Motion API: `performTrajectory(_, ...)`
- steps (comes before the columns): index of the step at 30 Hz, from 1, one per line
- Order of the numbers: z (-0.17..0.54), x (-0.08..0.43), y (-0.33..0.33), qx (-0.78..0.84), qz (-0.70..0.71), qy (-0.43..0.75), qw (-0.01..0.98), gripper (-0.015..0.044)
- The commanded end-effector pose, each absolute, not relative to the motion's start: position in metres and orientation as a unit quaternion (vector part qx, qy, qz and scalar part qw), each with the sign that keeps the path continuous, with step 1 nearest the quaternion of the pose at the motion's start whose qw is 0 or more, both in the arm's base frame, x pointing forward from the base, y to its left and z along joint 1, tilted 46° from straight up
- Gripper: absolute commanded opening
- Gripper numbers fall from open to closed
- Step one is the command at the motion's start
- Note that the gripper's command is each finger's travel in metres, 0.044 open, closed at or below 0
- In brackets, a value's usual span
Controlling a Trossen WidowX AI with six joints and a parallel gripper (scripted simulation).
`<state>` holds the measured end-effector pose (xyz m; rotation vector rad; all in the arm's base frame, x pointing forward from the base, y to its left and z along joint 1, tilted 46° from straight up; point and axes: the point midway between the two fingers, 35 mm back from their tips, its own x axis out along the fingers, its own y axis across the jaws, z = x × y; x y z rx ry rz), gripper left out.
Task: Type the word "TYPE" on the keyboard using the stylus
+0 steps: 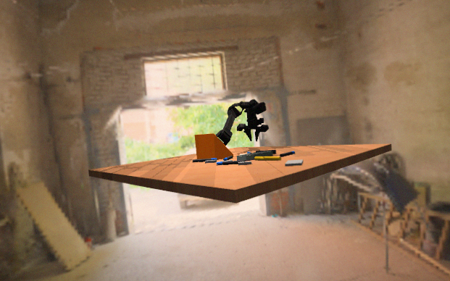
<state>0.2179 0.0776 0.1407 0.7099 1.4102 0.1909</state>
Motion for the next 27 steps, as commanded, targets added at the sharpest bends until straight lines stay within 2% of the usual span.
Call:
performTrajectory(1, 0.134, 0.186, 0.084, 0.377, 0.03, 0.596, 0.708, 0.015)
performTrajectory(5, 0.129, 0.17, 0.087, 0.411, 0.005, 0.575, 0.708, 0.015)
performTrajectory(27, 0.121, 0.167, 0.096, 0.413, 0.005, 0.573, 0.707, 0.015)
